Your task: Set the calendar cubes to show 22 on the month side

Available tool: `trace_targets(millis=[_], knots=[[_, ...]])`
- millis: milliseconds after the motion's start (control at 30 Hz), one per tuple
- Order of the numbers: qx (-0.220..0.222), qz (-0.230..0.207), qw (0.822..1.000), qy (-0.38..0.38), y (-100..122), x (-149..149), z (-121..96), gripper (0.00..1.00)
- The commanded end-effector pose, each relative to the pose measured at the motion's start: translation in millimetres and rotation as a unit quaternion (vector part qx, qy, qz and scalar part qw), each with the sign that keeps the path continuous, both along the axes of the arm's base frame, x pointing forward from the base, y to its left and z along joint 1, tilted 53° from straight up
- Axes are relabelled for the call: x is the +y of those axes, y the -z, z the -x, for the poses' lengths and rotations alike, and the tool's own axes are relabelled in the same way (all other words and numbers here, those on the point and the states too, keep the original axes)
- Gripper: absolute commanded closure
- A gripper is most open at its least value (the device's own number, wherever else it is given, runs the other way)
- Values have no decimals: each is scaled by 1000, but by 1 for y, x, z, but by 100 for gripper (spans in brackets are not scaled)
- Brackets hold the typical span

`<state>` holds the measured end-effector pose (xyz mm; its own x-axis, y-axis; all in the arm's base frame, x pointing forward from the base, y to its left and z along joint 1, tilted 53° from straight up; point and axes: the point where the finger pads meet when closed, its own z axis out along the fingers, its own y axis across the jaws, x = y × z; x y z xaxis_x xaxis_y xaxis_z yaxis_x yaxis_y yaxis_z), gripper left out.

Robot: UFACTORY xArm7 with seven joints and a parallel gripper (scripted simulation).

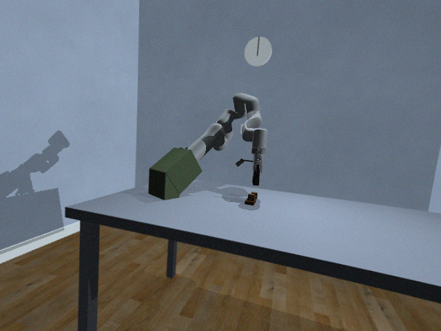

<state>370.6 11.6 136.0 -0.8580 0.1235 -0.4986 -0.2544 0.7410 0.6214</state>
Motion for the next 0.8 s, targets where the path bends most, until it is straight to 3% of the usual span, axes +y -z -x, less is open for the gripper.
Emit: trace_targets(millis=[0, 200, 233, 767], knots=[[0, 0, 1000, 0, -6, -6, 4, 51], [0, 0, 1000, 0, -9, -10, 6, 51], [0, 0, 1000, 0, -9, -10, 6, 0], [0, 0, 1000, 0, -9, -10, 6, 0]])
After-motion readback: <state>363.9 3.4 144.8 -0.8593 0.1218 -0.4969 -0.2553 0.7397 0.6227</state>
